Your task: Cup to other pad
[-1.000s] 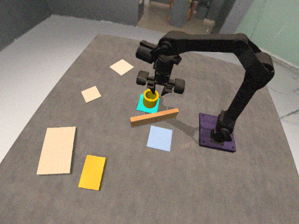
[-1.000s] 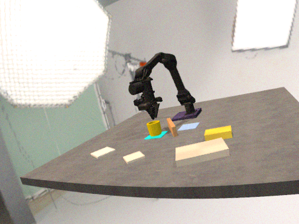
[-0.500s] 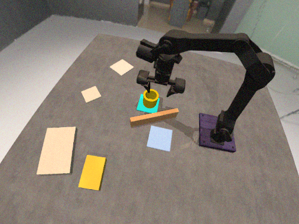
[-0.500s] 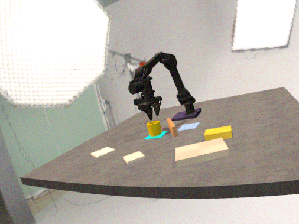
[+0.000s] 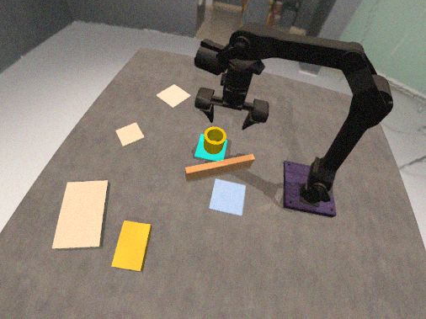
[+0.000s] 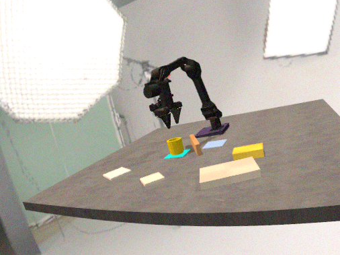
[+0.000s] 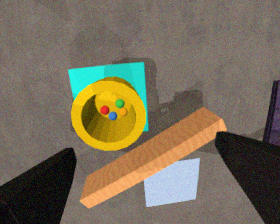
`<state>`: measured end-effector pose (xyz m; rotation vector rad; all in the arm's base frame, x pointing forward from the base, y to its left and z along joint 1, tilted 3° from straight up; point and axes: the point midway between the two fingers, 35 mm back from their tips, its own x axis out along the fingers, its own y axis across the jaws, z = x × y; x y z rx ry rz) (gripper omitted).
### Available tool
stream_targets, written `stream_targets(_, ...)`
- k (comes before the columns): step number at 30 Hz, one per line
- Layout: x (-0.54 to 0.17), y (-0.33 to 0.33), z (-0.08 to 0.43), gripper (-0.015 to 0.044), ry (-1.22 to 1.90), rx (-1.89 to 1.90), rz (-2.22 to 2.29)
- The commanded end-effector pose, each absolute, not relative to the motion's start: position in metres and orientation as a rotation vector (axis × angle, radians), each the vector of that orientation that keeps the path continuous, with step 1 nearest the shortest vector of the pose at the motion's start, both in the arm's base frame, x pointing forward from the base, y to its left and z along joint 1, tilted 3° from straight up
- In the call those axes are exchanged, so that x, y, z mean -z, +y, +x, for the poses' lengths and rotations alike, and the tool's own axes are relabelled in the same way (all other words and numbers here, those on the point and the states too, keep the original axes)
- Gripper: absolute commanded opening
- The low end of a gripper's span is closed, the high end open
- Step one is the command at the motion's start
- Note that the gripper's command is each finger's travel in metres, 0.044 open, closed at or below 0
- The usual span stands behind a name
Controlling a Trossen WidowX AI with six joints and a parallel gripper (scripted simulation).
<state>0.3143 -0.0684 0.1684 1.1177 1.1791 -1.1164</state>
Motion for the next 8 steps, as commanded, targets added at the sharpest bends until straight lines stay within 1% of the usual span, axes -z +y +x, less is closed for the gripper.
stream_targets(1, -0.1820, -0.0676, 0.3138, 0.0440, 1.174, 1.108, 1.122)
stream_targets(8, -0.1866, -0.0683, 0.3126, 0.0440, 1.173, 1.113, 1.120)
